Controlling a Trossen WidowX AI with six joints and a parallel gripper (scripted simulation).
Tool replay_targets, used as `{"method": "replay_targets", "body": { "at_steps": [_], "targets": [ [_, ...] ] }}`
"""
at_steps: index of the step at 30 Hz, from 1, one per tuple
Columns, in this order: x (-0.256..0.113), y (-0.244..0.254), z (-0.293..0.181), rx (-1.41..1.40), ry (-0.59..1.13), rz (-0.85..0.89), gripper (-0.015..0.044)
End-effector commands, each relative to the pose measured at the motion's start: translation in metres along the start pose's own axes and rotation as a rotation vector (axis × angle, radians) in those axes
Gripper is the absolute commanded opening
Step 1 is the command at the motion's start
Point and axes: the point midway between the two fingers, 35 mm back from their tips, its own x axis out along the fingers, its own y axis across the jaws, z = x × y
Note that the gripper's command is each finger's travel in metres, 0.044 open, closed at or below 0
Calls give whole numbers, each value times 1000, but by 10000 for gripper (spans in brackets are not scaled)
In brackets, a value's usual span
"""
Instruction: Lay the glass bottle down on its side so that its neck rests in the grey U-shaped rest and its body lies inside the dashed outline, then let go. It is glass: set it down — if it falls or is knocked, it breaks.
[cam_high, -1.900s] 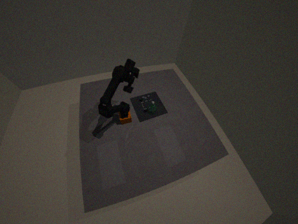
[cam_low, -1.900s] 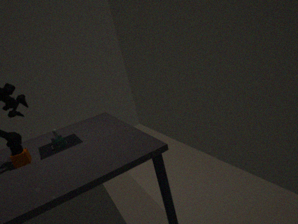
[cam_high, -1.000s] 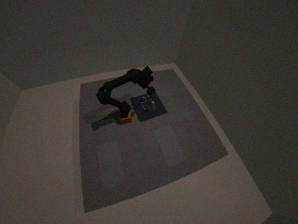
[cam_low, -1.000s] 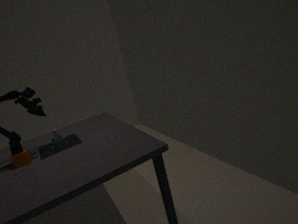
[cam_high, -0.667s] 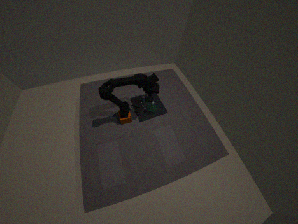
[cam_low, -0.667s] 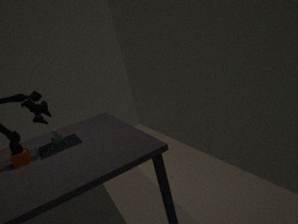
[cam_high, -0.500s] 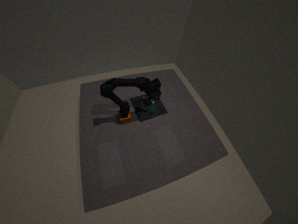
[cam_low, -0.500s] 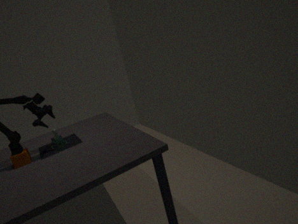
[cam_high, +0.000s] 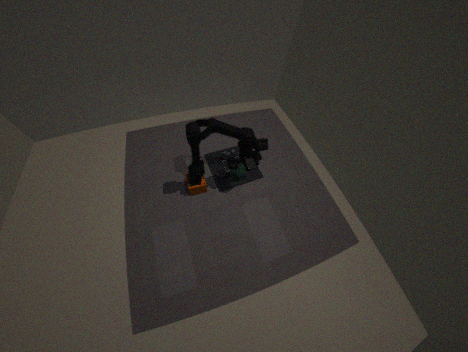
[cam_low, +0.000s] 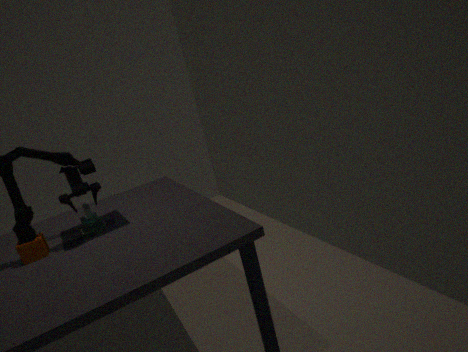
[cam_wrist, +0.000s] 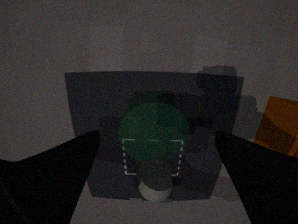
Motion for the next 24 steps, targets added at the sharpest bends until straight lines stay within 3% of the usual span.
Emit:
{"method": "replay_targets", "body": {
  "at_steps": [1,24],
  "targets": [
    [0,1,1,8,-7,-24,440],
    [1,2,-33,8,-4,-24,440]
  ]
}}
